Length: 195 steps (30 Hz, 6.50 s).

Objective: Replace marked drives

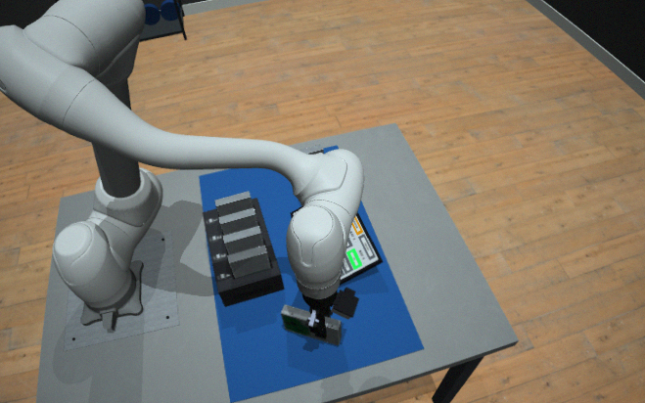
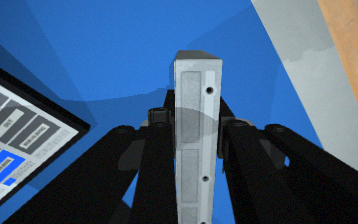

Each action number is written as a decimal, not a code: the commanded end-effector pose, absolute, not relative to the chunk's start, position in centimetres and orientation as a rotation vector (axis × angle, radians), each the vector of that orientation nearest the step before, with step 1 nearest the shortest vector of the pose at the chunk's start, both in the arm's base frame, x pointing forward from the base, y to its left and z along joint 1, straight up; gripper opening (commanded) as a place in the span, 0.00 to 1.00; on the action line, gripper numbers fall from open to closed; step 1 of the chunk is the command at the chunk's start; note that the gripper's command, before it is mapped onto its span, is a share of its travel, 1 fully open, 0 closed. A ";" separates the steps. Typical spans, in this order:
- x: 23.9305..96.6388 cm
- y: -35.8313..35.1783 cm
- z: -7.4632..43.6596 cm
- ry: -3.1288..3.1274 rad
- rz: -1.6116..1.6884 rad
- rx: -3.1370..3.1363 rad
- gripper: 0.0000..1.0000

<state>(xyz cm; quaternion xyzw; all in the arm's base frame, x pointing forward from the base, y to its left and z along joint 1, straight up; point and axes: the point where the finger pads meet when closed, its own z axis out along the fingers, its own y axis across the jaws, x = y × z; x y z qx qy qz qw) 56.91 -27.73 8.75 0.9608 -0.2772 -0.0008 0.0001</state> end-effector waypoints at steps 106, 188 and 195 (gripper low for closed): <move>57.0 -27.7 28.6 -0.871 0.000 3.018 0.10; 57.0 -27.7 28.6 0.657 0.000 3.072 0.10; 57.0 -27.7 28.6 0.932 0.000 3.000 0.10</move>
